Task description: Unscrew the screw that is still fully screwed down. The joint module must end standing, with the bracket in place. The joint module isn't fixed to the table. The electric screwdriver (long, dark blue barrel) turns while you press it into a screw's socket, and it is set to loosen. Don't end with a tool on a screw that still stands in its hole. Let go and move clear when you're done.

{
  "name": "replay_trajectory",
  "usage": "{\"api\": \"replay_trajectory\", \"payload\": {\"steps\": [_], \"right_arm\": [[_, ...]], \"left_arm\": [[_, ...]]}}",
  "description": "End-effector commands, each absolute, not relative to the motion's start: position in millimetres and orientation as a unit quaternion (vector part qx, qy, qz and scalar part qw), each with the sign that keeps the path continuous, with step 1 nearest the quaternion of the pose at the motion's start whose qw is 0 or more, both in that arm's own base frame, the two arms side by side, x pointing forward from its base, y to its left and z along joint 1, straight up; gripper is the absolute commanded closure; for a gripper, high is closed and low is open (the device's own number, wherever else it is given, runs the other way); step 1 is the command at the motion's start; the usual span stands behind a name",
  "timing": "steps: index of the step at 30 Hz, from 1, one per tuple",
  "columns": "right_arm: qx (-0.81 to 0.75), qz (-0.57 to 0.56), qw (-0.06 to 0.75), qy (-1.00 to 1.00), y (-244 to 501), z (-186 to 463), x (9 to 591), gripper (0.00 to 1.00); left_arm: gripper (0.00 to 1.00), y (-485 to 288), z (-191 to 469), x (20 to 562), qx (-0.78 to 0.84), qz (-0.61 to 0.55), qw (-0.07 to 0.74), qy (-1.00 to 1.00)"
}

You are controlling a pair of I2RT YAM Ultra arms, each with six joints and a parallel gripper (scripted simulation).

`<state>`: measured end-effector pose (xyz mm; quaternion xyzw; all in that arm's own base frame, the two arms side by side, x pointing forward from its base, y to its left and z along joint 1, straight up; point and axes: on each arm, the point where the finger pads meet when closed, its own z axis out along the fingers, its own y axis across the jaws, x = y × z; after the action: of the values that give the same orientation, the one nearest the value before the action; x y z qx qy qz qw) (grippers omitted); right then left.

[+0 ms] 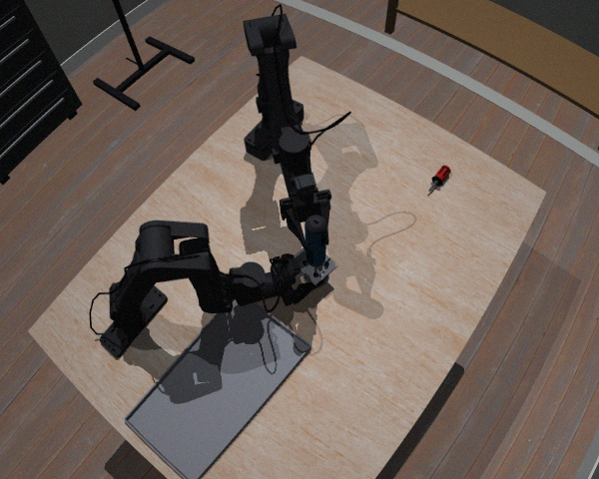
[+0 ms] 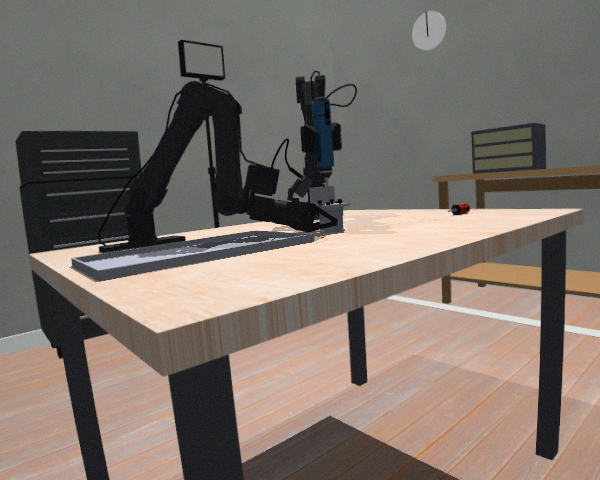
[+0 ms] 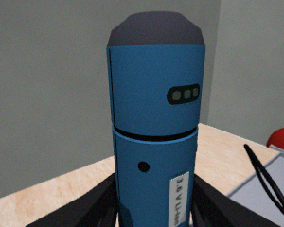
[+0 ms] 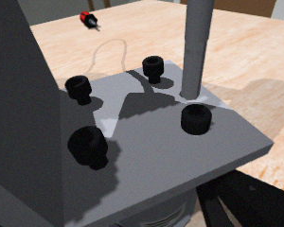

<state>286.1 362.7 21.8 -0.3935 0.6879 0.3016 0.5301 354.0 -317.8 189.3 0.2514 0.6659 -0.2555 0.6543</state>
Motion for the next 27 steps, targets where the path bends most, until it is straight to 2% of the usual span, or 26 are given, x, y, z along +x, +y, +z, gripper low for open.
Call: {"api": "replay_trajectory", "payload": {"steps": [1,27], "right_arm": [[-0.392,0.302,0.531,0.688,364.3,23.6,287.3,0.41],[-0.392,0.302,0.531,0.688,364.3,23.6,287.3,0.41]], "left_arm": [[0.58,-319.7,226.6,350.8,0.233,-0.274,0.697,0.621],[0.58,-321.7,241.0,351.1,0.229,-0.279,0.707,0.608]]}}
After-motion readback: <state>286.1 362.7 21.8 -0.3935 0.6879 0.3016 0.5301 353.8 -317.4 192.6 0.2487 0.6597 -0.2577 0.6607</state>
